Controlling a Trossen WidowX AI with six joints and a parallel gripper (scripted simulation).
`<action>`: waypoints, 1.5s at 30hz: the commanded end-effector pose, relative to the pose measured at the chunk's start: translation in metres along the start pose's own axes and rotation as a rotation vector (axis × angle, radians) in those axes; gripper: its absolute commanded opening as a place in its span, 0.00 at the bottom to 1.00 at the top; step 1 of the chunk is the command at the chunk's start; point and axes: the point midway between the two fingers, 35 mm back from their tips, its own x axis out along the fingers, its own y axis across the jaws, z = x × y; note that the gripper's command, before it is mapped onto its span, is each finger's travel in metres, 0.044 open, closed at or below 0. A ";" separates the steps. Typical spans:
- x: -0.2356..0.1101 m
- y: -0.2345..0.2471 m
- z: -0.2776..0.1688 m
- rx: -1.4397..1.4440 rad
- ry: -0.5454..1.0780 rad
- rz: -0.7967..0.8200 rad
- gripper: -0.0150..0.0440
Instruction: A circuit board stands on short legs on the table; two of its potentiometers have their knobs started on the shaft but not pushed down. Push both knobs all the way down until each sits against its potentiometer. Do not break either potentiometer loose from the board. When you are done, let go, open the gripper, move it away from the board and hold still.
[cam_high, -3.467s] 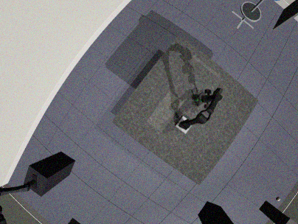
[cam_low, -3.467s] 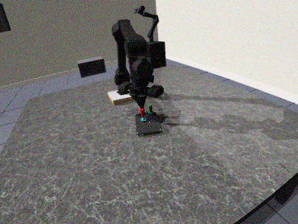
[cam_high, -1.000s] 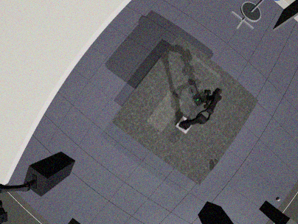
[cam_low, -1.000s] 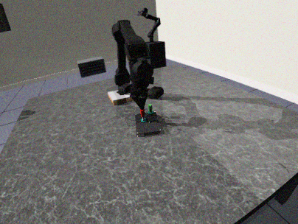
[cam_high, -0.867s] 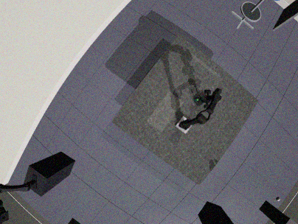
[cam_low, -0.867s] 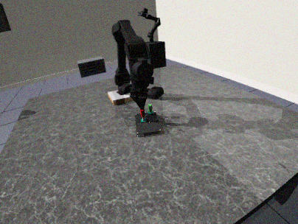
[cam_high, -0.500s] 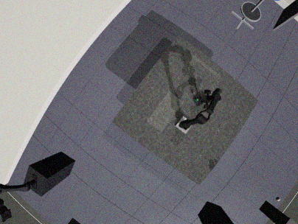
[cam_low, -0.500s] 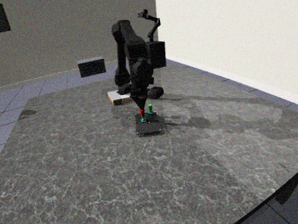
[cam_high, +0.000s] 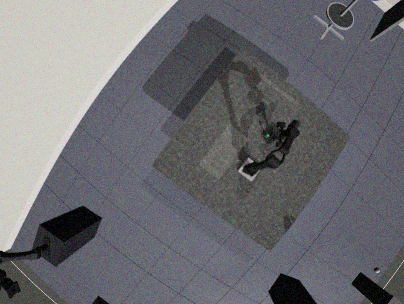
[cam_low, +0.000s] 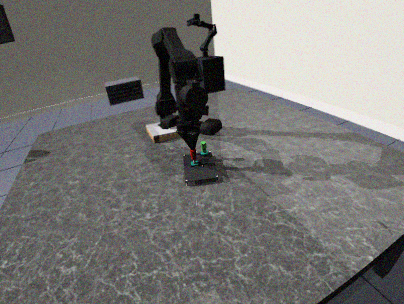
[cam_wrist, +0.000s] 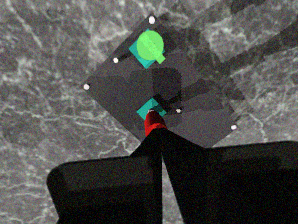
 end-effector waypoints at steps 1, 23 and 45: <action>0.012 0.000 -0.001 0.002 -0.006 0.013 0.25; 0.018 0.000 -0.001 0.002 -0.006 0.013 0.25; 0.019 0.000 -0.001 0.002 -0.006 0.013 0.25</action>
